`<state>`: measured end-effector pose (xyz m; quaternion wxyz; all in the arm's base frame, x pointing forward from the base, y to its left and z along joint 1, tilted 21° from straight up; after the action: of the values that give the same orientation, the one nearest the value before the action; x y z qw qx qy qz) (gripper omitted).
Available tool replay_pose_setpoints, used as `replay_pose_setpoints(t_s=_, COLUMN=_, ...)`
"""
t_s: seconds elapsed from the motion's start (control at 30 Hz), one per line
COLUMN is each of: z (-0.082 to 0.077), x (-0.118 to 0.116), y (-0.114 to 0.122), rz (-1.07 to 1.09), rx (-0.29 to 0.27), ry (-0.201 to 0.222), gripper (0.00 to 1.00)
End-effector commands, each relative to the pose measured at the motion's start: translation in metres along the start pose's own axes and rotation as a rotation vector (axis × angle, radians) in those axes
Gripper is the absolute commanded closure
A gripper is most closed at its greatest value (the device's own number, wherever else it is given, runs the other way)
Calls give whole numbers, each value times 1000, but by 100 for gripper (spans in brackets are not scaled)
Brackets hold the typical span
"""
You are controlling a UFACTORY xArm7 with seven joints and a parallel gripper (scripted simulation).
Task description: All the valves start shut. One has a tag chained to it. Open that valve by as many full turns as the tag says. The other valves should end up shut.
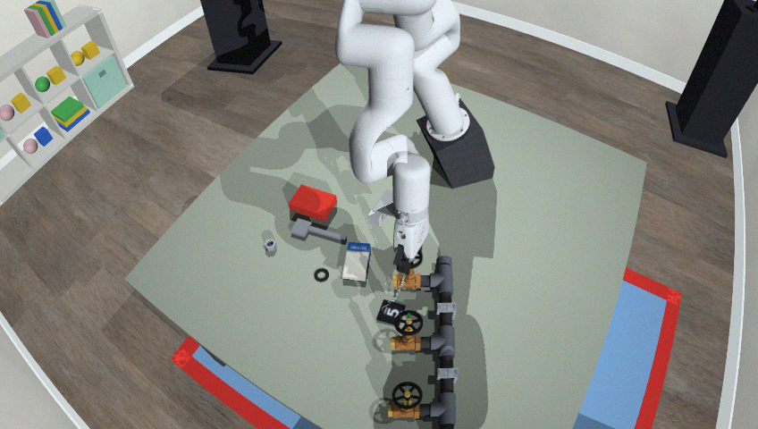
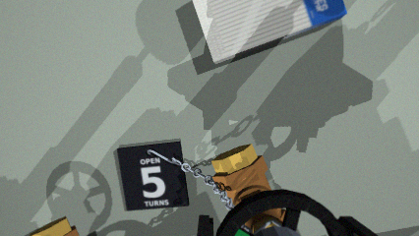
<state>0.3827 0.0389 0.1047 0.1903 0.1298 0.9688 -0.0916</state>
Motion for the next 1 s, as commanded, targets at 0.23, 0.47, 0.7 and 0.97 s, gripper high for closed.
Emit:
replay_pose_setpoints(t_s=0.23, z=0, x=-1, y=0, rz=-59, rx=-1, ry=-2, gripper=100)
replay_pose_setpoints(t_s=0.47, z=0, x=-1, y=0, rz=-226, rx=-1, ry=-2, gripper=100)
replay_pose_setpoints(t_s=0.7, z=0, x=-1, y=0, rz=-422, rx=-1, ry=-2, gripper=100)
replay_pose_setpoints(t_s=0.97, z=0, x=-1, y=0, rz=-826, rx=0, ry=-3, gripper=100)
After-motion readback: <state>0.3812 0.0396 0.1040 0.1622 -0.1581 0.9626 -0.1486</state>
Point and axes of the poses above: the point where the finger pads meet when closed, its own z axis out along the fingers, its own x axis across the jaws, y = z × x, the point moved 10 cm from there along -z, back along the fingers, and after that the axes turned 12 degrees about z, right-handed, at the moved point
